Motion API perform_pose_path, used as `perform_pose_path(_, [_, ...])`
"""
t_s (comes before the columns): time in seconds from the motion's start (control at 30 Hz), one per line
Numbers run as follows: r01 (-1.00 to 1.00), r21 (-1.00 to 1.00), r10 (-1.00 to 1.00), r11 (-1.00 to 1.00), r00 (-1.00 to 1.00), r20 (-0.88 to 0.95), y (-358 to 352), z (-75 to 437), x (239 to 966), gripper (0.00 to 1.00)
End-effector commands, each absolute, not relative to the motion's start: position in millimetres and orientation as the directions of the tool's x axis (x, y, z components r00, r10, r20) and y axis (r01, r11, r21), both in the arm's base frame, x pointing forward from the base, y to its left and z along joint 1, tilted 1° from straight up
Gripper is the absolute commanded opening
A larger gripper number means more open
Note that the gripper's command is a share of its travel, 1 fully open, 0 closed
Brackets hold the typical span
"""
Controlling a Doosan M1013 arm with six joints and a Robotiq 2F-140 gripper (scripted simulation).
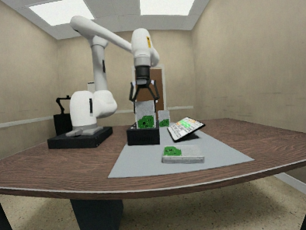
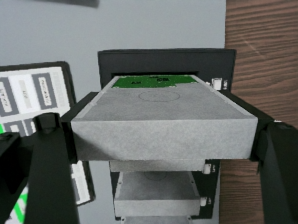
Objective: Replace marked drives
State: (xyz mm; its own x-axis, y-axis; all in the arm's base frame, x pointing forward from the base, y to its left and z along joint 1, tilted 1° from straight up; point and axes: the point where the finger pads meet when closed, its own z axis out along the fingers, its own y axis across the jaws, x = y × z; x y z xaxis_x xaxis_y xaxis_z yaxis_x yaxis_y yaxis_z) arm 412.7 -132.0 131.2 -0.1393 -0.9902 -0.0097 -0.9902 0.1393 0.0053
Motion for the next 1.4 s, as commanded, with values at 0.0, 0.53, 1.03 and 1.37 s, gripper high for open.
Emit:
perform_pose_path(0.0, [-0.990,0.004,-0.990,0.139,-0.139,-0.010,-132.0,129.7,413.2,0.10])
perform_pose_path(0.53, [-0.990,0.004,-0.990,0.139,-0.139,-0.010,-132.0,124.9,413.2,0.10])
perform_pose_path(1.03, [-0.990,0.004,-0.990,0.139,-0.139,-0.010,-132.0,124.2,413.2,0.10])
perform_pose_path(1.37, [-0.990,0.004,-0.990,0.139,-0.139,-0.010,-132.0,124.1,413.2,0.10])
